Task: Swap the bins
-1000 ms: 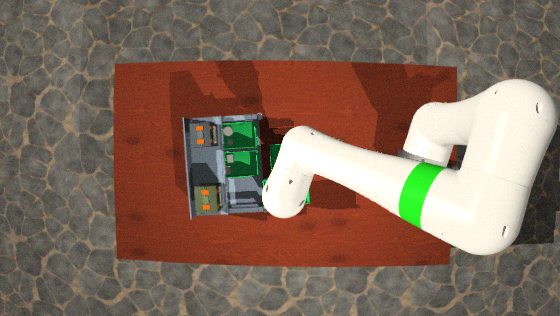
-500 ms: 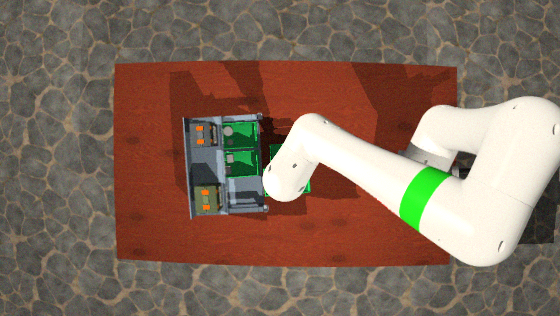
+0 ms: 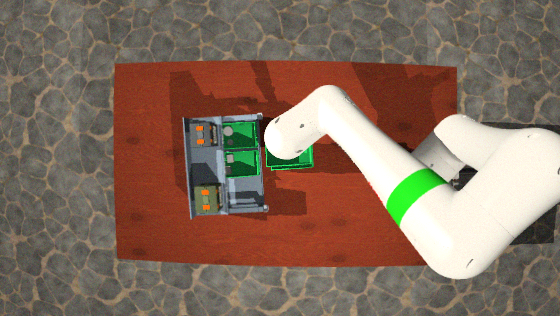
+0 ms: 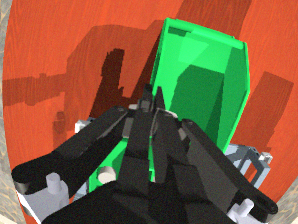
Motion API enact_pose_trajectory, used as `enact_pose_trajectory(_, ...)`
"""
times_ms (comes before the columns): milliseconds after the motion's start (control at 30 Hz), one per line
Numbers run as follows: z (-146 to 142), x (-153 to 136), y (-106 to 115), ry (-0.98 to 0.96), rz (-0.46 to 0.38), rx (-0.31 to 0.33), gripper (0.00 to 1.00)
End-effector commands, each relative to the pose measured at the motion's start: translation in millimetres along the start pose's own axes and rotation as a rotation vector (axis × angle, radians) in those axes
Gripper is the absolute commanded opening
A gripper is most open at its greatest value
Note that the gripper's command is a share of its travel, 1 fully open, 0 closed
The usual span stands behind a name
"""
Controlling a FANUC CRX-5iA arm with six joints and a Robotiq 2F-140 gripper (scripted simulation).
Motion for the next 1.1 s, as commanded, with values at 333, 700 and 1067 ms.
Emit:
enact_pose_trajectory(333,-95.7,20.0,-0.5,0.004,-0.01,-0.007,0.1)
enact_pose_trajectory(700,-114.5,24.3,-0.6,0.004,-0.01,-0.007,0.1)
enact_pose_trajectory(1067,-114.5,24.4,-0.6,0.004,-0.01,-0.007,0.1)
Point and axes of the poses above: the point where the finger pads meet when closed, its own y axis back along the fingers, its own z axis across the jaws, x = y × z, the point moved 4 cm from there along y, back along the fingers, and after that the axes turned 7 degrees about y, right-handed, at the moved point
